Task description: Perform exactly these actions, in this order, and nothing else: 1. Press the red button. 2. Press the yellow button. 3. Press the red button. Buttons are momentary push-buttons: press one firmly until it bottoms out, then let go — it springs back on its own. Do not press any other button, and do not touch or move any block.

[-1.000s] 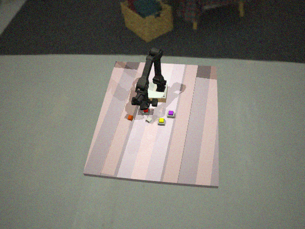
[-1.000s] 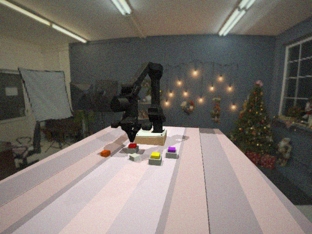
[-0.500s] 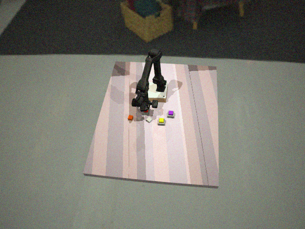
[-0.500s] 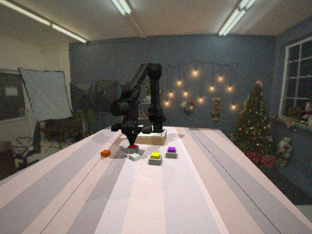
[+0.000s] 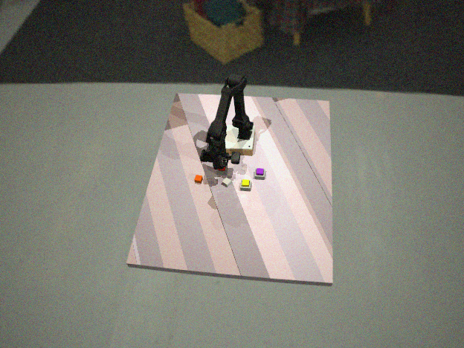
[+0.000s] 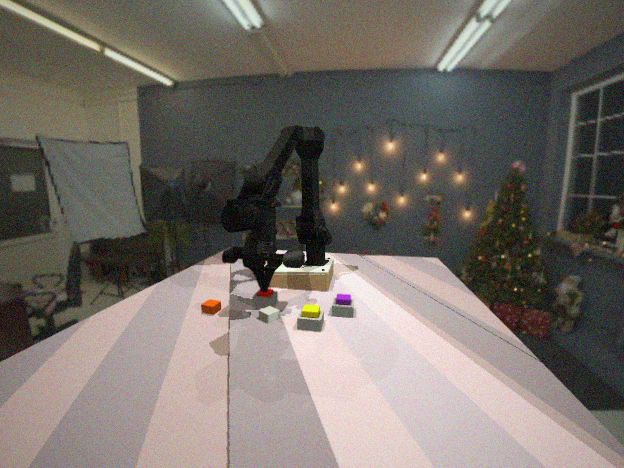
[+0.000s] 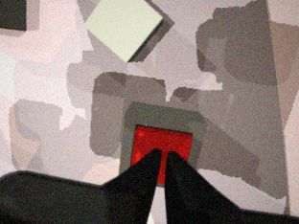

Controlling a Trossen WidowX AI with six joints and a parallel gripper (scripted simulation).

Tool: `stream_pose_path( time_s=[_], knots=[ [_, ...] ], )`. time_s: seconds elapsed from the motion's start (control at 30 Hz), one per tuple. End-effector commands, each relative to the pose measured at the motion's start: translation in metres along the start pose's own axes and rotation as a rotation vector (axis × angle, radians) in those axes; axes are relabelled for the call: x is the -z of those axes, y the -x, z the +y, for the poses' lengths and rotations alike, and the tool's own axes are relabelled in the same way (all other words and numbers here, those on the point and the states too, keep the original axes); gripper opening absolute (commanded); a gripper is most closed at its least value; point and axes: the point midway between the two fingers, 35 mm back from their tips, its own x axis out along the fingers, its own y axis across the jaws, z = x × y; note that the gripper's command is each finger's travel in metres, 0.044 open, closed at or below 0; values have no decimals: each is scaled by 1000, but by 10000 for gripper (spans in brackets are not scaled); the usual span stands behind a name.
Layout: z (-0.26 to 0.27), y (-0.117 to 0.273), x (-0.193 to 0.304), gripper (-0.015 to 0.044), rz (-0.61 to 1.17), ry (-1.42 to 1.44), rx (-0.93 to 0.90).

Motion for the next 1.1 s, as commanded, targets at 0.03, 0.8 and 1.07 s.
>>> stream_pose_path(
  time_s=[0.03, 0.8, 1.07],
  knots=[
    [1, 29, 1, 20, 5, 3, -7],
    [80, 96, -64, 20, 1, 4, -16],
    [128, 95, -84, 20, 0, 4, -18]
  ],
)
